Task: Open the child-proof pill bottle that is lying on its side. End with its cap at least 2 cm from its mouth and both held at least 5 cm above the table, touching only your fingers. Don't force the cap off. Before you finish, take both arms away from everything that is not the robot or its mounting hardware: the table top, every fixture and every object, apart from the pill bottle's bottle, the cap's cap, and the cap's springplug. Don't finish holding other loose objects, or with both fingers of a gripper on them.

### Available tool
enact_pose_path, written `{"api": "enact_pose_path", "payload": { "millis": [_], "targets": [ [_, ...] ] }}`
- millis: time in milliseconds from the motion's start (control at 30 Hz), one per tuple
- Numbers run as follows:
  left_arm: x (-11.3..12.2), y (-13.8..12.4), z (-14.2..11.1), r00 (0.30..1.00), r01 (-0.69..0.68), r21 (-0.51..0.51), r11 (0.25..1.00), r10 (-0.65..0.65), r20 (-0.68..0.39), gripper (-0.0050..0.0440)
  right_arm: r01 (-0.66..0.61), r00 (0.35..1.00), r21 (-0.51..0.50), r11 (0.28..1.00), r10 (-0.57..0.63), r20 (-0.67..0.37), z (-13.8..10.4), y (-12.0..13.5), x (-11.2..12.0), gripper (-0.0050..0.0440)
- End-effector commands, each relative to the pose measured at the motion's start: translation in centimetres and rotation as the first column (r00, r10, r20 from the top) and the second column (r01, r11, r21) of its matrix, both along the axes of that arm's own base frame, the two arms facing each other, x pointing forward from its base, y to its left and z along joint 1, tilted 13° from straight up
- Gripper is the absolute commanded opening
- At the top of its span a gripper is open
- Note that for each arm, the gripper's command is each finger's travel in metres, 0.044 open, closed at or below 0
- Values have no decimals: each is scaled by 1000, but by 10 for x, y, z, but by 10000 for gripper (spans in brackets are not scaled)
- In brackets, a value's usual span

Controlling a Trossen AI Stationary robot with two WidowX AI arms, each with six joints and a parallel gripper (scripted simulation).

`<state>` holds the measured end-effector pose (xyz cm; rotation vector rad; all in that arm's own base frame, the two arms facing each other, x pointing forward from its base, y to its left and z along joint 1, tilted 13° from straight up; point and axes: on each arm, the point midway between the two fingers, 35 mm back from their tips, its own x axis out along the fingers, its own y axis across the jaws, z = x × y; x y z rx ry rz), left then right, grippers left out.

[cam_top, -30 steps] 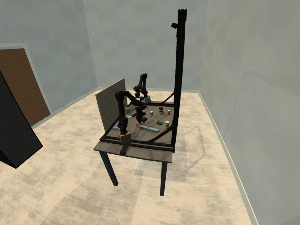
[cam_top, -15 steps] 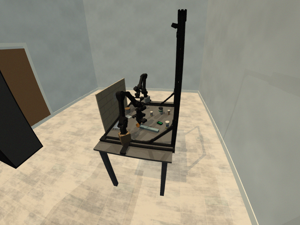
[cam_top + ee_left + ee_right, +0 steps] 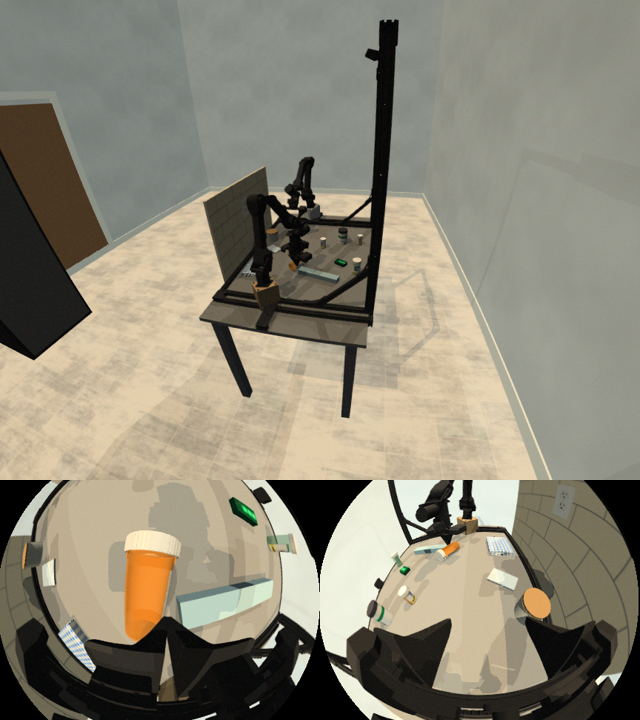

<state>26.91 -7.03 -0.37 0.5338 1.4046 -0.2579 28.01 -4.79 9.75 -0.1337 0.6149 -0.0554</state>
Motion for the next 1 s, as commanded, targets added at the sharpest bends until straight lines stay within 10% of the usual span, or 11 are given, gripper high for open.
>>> {"api": "enact_pose_path", "payload": {
  "millis": [0,967],
  "targets": [
    [3,4,2,1000,1,3,1000,-1,5,0,0,1000,0,1000,0,0,0,0,0,440],
    [11,22,8,1000,1,5,1000,-1,6,0,0,1000,0,1000,0,0,0,0,0,440]
  ]
}}
